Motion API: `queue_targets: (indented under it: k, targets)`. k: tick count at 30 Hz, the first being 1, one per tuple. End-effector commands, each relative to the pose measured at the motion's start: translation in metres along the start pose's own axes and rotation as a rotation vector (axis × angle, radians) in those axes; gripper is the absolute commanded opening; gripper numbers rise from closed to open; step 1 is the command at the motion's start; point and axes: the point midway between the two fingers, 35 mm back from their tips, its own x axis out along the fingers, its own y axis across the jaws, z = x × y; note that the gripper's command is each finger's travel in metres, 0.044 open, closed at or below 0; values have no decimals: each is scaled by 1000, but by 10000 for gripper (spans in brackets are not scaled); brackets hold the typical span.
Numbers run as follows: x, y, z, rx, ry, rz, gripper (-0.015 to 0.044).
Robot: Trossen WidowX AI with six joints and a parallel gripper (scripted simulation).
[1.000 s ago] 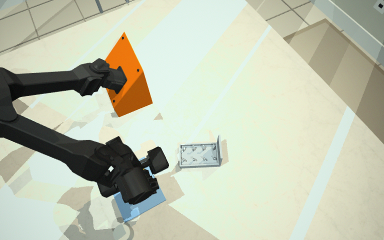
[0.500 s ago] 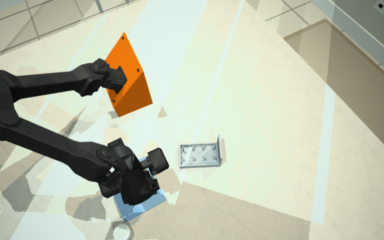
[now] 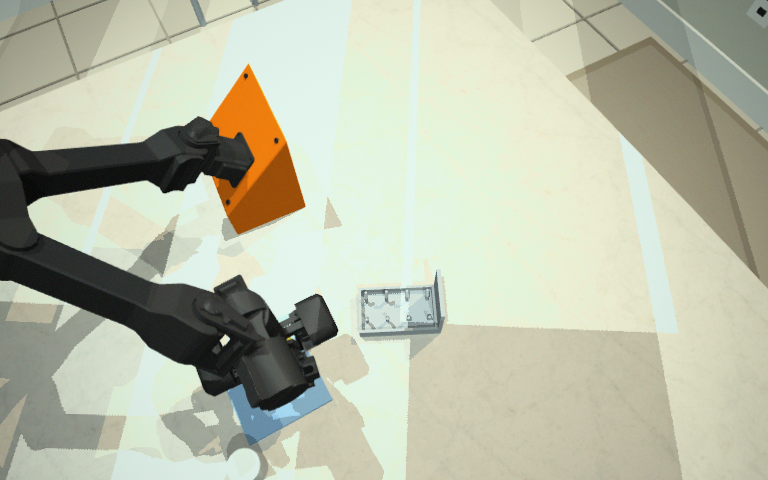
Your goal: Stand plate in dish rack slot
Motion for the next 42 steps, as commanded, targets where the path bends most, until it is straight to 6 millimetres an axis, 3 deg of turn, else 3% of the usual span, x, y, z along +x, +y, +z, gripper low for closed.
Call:
queue_targets:
  k: [1,6,25,35,37,42]
  targets:
    - [-17,2,7,4,-11,8,113]
    - [-44,5,12,3,-12,15,0]
    - [-134,9,18,2,-9,15,0]
    - [-167,8,18,4,-8,6,0]
    - [-168,14,16,25,-8,8,0]
    - [-169,55,4,184,-8,16,0]
